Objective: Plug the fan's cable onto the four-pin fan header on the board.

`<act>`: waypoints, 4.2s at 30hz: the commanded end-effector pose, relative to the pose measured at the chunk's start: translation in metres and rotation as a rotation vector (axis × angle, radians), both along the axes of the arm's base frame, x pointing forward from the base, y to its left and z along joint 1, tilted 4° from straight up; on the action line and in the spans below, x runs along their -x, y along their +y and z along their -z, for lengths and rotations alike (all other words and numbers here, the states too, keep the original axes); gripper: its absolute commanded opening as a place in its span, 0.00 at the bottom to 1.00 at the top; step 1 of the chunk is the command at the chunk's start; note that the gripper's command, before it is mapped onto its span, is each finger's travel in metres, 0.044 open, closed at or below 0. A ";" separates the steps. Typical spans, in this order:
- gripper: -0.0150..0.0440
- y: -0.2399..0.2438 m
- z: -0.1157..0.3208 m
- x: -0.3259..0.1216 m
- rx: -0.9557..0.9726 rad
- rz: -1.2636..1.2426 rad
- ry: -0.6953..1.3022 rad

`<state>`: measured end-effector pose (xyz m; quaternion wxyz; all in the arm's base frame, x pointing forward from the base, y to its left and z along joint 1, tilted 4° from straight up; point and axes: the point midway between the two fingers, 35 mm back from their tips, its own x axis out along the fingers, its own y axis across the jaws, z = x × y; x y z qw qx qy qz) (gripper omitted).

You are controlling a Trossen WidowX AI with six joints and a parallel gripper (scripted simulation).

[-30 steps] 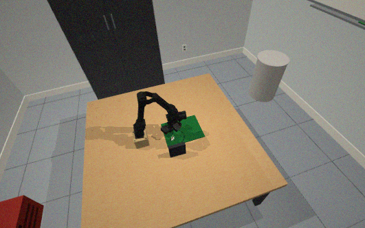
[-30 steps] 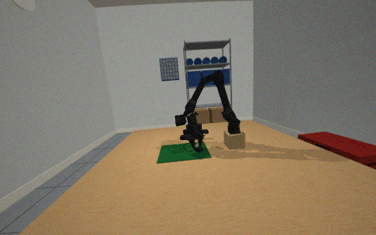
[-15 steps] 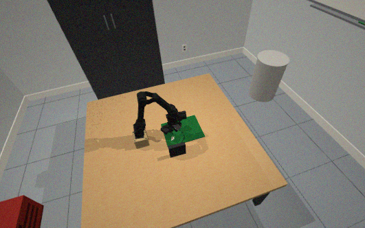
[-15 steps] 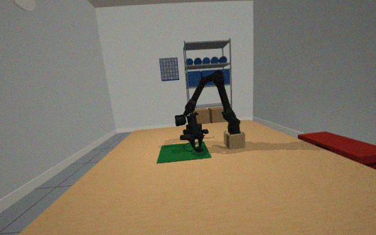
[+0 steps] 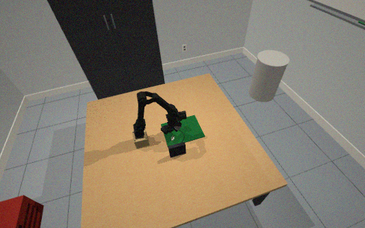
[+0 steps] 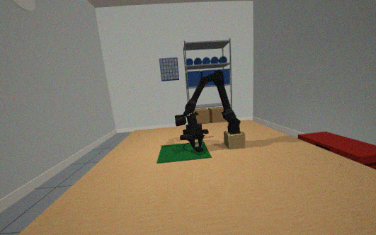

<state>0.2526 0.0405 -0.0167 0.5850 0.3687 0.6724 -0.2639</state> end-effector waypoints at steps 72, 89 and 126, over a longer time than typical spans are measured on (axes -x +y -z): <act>1.00 0.008 -0.052 0.008 0.172 0.009 -0.110; 0.87 0.002 -0.062 0.009 0.099 -0.023 -0.043; 0.61 -0.003 -0.009 0.005 0.011 -0.050 0.012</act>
